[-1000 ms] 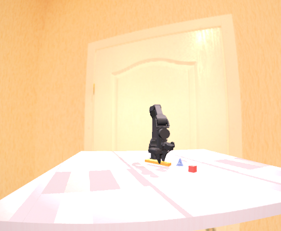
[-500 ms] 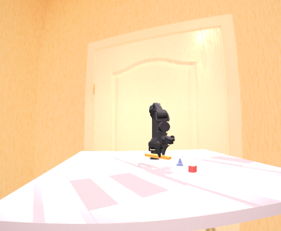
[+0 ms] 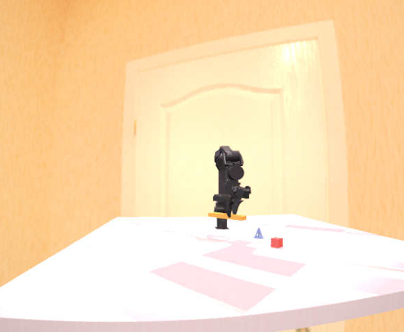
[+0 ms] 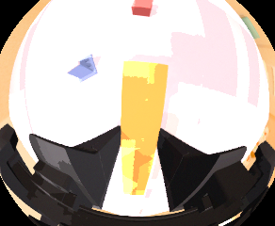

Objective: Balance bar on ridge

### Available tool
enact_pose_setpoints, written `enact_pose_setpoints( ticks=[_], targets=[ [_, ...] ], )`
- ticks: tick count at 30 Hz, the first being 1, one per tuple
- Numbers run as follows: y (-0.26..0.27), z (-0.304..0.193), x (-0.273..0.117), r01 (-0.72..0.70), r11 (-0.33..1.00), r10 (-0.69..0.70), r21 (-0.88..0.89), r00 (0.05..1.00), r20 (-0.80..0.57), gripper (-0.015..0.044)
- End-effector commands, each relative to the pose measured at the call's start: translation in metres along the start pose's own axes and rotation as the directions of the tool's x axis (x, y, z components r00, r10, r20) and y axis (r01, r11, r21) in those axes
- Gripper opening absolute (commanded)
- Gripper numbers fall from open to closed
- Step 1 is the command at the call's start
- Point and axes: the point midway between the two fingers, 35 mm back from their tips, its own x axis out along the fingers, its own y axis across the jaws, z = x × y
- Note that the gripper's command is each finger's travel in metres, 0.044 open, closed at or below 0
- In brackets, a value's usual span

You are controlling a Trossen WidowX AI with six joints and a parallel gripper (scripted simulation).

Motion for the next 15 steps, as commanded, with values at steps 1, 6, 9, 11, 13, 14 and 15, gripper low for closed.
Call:
enact_pose_setpoints(
  ticks=[1,6,9,11,13,14,15],
  targets=[
    [0.0,0.002,-0.007,0.016,1.0,-0.016,-0.002,1.0,0.01,0.0],
    [0.011,0.016,-0.008,0.016,0.999,-0.015,-0.051,1.0,0.011,0.0],
    [0.018,0.025,-0.008,0.016,0.997,-0.015,-0.081,1.0,0.011,0.0],
    [0.023,0.03,-0.008,0.016,0.995,-0.014,-0.101,1.0,0.012,0.0],
    [0.028,0.035,-0.008,0.015,0.993,-0.014,-0.121,1.0,0.012,0.0],
    [0.03,0.038,-0.008,0.015,0.991,-0.014,-0.131,1.0,0.013,0.0],
    [0.033,0.041,-0.008,0.015,0.99,-0.014,-0.14,1.0,0.013,0.0]
  ],
)
